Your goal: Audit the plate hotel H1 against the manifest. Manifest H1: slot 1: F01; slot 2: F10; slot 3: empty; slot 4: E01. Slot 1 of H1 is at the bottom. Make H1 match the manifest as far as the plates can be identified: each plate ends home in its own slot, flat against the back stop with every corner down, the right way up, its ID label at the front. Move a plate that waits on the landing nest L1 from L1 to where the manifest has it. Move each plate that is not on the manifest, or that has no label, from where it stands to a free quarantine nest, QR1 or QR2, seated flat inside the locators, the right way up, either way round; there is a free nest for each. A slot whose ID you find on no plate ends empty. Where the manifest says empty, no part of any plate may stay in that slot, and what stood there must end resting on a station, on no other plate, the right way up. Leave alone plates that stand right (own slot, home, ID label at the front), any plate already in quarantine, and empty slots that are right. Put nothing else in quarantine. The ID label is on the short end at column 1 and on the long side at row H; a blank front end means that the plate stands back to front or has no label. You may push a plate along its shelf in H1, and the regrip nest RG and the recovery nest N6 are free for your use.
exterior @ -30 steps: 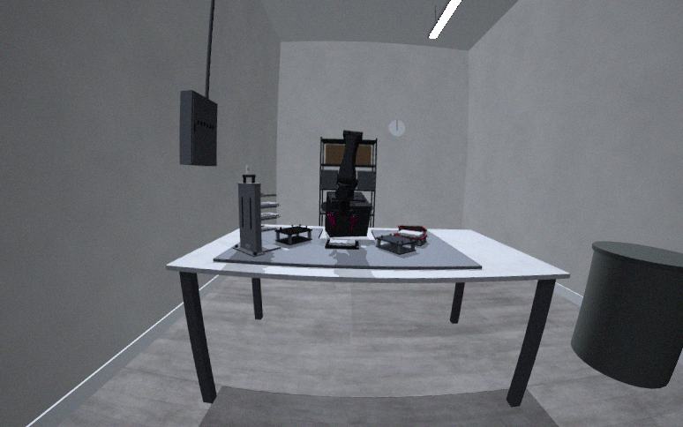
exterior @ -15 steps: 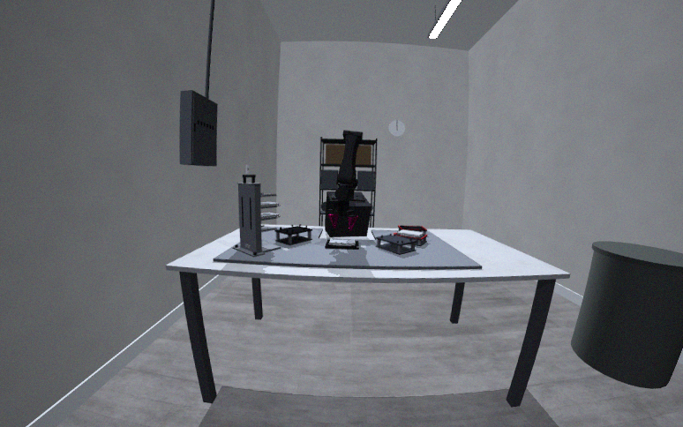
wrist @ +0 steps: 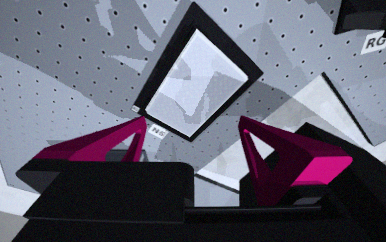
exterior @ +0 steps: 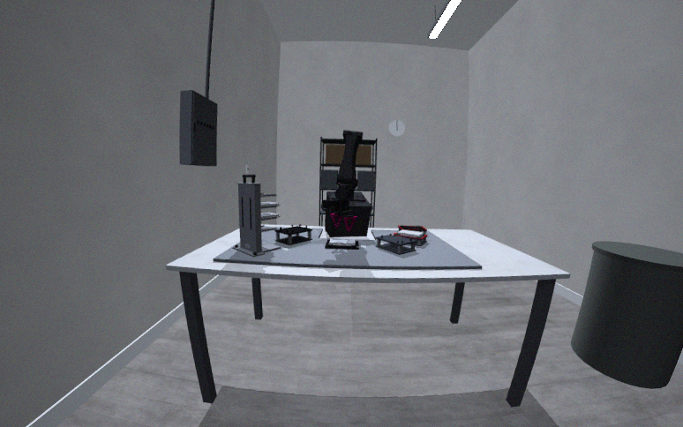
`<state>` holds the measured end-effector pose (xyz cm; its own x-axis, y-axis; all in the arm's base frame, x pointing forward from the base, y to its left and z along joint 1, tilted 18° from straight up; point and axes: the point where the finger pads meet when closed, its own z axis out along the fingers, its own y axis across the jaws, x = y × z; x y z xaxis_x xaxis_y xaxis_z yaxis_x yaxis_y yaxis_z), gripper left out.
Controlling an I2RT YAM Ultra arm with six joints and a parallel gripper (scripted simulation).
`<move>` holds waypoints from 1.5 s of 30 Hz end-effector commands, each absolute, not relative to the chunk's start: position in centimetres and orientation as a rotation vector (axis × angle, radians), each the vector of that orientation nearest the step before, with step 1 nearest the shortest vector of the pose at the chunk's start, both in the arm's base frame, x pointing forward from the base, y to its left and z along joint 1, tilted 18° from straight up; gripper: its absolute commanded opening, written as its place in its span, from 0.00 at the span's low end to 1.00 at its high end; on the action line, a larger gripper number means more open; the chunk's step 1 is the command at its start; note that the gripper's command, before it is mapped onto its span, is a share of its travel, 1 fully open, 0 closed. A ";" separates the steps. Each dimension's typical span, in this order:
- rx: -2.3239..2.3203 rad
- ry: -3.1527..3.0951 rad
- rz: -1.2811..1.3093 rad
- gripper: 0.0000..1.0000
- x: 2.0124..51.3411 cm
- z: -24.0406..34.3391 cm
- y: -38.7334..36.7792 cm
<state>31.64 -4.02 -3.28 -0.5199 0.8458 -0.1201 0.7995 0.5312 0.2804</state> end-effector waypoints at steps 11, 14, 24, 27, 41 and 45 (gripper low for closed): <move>1.858 2.240 0.350 1.00 31.8 -3.0 -4.1; 1.889 2.217 0.354 1.00 31.8 -3.0 -4.1; 2.165 1.987 0.392 1.00 31.8 -3.0 -4.1; 2.165 1.987 0.392 1.00 31.9 -3.3 -4.1; 2.166 1.988 0.392 1.00 32.4 -4.8 -4.0; 2.166 1.988 0.392 1.00 32.5 -5.3 -4.0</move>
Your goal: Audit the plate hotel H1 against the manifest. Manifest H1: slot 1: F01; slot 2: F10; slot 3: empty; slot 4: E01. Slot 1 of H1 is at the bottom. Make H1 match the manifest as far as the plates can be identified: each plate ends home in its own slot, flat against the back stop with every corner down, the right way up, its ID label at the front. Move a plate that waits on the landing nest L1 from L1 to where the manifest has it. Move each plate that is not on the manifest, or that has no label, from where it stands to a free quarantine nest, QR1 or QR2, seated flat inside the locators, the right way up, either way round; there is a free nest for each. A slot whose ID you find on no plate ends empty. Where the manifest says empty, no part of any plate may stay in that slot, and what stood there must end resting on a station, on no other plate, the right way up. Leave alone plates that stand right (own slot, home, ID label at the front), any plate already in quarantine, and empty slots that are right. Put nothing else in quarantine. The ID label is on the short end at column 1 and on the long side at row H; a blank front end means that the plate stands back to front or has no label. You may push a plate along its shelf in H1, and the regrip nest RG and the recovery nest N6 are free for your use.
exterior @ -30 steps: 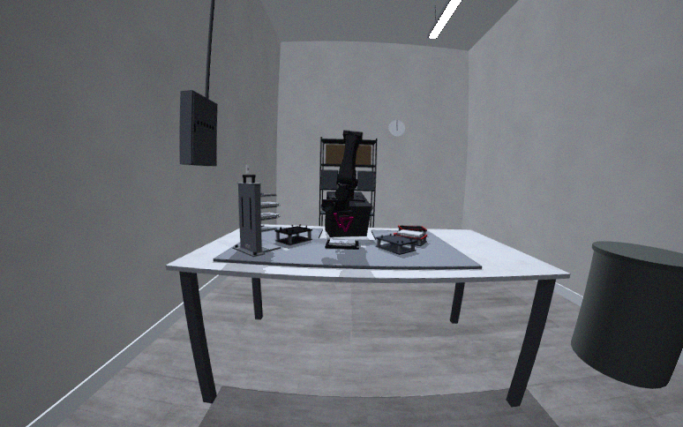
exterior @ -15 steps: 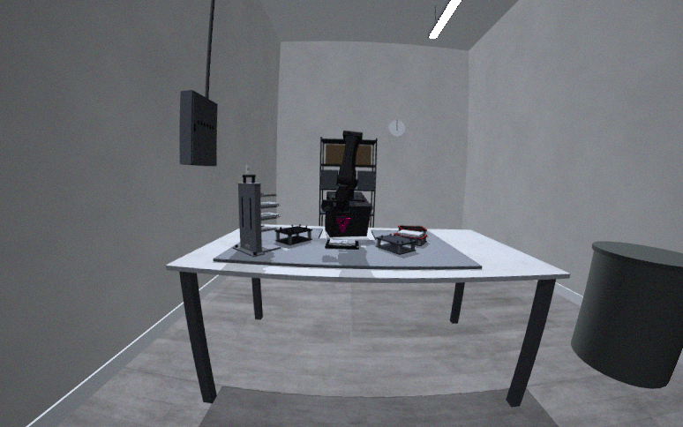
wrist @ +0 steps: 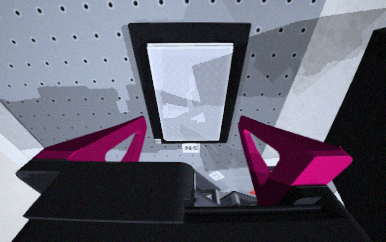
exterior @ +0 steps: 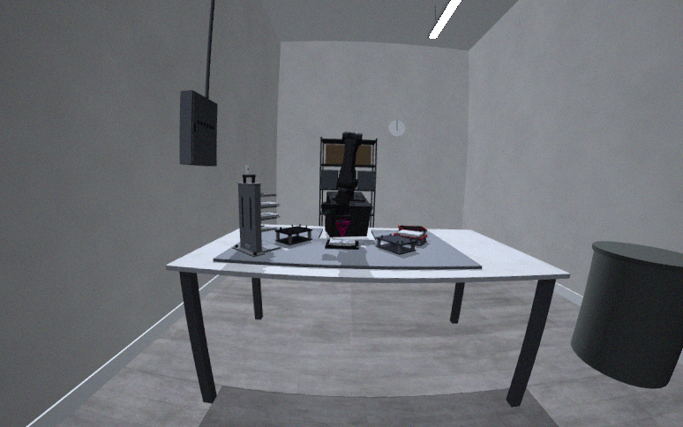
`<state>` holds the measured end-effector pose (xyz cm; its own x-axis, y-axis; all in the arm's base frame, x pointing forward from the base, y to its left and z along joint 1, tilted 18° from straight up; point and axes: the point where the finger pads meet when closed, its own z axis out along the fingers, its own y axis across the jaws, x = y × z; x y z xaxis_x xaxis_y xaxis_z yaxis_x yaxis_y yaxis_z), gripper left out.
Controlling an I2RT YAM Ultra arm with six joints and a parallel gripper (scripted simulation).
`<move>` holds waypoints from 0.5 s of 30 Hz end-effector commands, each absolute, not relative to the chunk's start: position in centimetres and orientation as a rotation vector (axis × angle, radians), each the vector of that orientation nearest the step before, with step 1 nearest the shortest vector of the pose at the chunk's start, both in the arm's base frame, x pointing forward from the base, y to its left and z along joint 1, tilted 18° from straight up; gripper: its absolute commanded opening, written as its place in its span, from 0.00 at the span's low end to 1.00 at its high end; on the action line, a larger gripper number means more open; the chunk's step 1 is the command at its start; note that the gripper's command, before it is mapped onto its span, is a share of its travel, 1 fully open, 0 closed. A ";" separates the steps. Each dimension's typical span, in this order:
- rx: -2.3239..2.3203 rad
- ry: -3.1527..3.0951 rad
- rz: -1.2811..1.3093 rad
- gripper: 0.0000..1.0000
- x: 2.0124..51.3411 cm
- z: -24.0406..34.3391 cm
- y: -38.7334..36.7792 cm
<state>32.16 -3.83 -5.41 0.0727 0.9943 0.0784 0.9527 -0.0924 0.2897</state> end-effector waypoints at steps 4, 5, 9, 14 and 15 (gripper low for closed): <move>2.166 1.988 0.392 1.00 32.6 -5.6 -4.0; 2.166 1.988 0.392 1.00 32.7 -5.7 -3.9; 2.166 1.988 0.392 1.00 32.8 -6.2 -3.9; 2.166 1.988 0.392 1.00 33.0 -6.8 -3.9; 2.166 1.988 0.392 1.00 33.1 -7.0 -3.9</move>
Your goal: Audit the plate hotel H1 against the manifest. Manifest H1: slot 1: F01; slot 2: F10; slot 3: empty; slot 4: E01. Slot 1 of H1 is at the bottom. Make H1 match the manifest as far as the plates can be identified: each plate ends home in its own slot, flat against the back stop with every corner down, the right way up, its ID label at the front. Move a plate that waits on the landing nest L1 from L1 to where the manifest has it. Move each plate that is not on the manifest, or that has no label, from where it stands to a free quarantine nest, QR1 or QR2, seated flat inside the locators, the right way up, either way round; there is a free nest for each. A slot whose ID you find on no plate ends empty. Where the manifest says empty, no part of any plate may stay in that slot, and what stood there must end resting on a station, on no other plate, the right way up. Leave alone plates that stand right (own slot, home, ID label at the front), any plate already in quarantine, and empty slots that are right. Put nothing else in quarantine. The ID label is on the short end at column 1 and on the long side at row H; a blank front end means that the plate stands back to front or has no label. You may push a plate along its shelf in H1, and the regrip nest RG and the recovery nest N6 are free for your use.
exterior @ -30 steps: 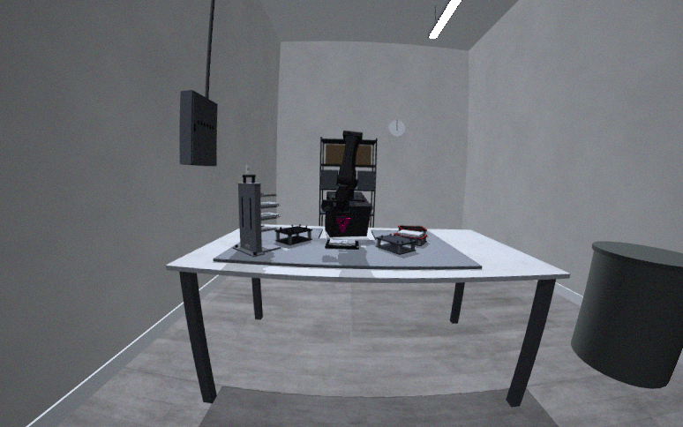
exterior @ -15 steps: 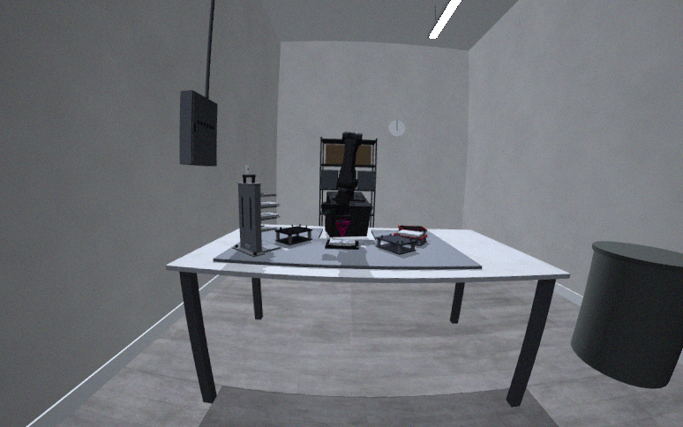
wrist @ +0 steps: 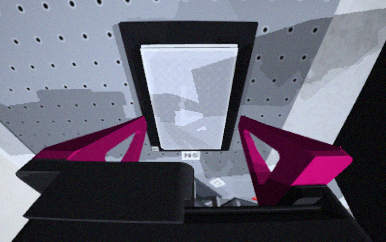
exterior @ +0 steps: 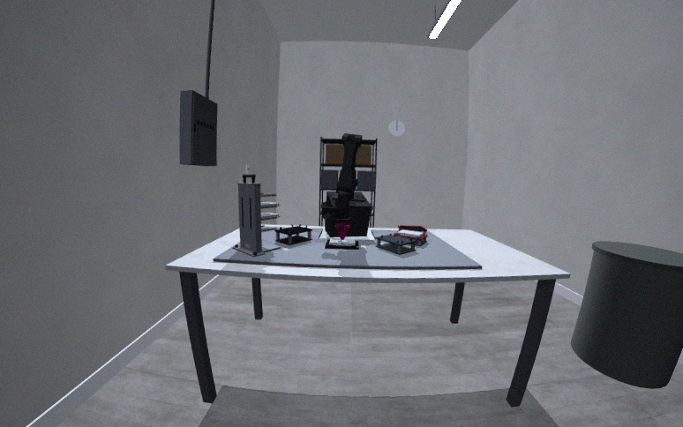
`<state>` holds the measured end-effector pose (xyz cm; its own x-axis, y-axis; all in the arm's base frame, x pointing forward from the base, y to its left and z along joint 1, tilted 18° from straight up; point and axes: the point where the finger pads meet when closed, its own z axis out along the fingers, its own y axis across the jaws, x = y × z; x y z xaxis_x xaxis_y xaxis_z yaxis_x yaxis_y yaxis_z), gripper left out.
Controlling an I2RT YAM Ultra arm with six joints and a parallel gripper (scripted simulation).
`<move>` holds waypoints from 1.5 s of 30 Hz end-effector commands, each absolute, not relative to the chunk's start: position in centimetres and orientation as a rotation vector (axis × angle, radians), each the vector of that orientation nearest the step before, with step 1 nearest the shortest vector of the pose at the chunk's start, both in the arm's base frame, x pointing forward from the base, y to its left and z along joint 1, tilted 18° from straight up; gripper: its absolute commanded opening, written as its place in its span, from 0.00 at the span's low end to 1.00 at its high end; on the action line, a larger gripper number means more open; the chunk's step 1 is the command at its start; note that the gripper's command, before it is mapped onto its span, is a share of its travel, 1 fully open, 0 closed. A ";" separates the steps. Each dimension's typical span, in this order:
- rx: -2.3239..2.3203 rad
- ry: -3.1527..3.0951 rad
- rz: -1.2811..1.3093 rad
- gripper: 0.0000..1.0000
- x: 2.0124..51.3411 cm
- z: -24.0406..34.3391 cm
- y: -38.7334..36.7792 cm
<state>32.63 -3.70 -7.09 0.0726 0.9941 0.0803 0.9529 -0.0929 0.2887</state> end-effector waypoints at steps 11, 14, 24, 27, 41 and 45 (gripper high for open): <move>2.166 1.988 0.392 1.00 33.4 -8.1 -3.8; 2.166 1.988 0.392 1.00 33.5 -8.5 -3.8; 2.166 1.988 0.392 1.00 33.9 -9.5 -3.7; 2.166 1.988 0.392 1.00 33.9 -9.7 -3.7; 2.166 1.988 0.392 0.86 33.9 -9.7 -3.7; 2.166 1.988 0.392 0.86 33.9 -9.7 -3.7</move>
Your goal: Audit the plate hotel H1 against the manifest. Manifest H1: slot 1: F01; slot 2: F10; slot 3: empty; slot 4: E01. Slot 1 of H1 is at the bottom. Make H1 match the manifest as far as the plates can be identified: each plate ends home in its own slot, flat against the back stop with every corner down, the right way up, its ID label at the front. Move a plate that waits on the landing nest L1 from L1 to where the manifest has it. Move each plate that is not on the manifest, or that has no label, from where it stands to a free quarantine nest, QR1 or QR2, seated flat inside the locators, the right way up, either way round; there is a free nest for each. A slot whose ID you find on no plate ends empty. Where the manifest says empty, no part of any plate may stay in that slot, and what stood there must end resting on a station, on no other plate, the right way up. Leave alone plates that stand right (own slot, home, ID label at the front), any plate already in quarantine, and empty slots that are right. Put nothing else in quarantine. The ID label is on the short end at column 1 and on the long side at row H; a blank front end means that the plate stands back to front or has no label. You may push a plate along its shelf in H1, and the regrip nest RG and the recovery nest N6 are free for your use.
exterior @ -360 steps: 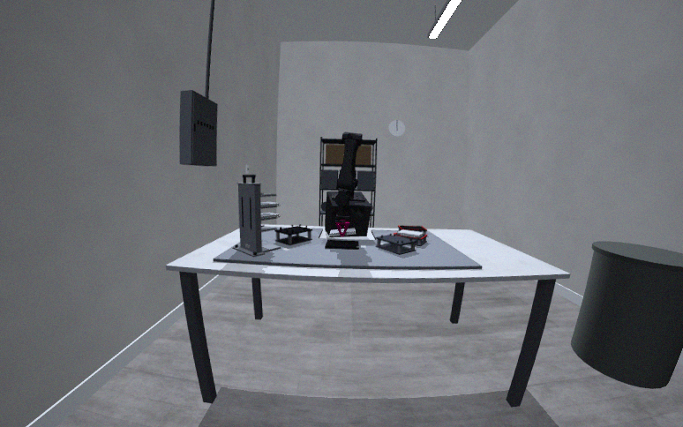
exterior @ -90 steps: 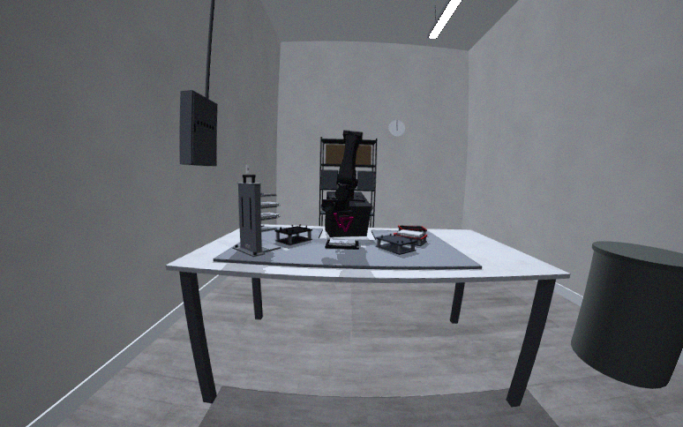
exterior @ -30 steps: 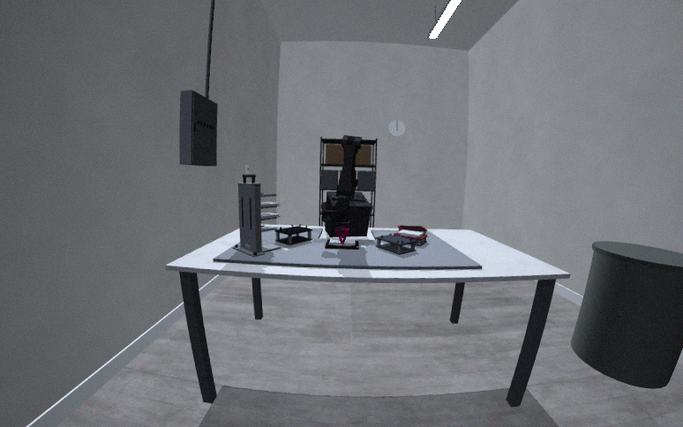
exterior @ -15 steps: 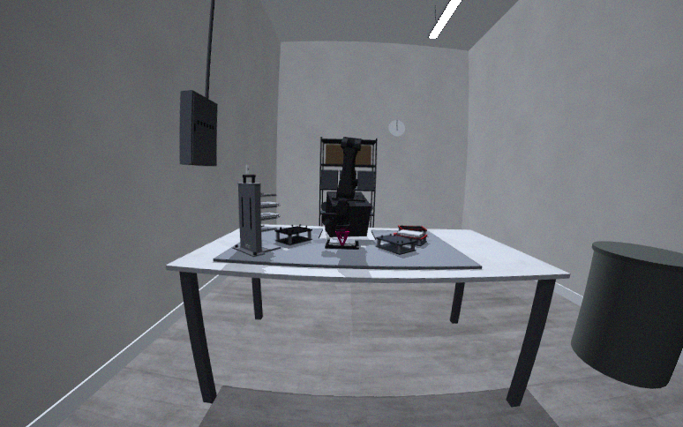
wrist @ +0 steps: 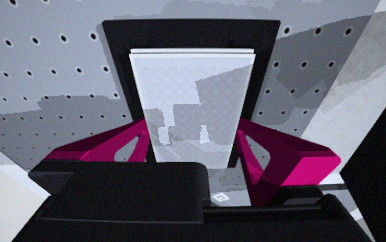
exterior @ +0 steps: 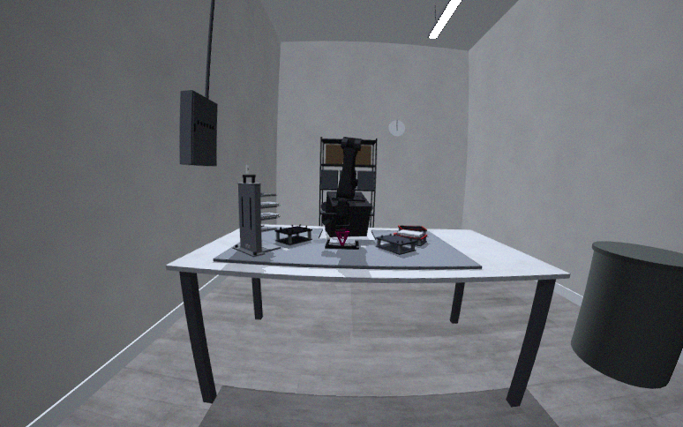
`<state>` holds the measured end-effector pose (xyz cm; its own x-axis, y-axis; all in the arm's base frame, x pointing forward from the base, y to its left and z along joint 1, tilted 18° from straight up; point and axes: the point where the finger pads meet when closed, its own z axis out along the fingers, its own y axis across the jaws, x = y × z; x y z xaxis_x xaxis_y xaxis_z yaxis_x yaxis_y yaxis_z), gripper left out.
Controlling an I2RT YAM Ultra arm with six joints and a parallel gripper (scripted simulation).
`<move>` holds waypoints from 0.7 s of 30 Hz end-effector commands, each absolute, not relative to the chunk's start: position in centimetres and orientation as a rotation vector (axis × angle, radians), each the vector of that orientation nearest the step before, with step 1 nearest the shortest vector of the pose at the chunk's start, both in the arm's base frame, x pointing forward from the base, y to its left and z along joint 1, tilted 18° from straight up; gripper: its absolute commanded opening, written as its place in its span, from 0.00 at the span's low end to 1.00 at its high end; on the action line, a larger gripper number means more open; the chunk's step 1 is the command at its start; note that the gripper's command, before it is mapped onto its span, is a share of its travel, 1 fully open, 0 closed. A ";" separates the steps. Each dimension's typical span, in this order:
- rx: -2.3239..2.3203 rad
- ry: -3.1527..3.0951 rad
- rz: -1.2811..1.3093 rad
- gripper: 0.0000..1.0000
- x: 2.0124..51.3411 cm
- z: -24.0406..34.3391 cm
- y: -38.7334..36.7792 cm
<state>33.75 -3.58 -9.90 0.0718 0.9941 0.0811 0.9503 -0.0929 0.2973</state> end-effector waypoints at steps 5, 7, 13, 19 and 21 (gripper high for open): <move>2.166 1.988 0.392 0.86 33.9 -9.6 -3.7; 2.166 1.988 0.392 0.86 33.8 -9.4 -3.7; 2.166 1.988 0.392 0.86 33.7 -9.0 -3.8; 2.166 1.988 0.392 0.86 33.5 -8.5 -3.8; 2.166 1.988 0.392 0.86 33.5 -8.3 -3.8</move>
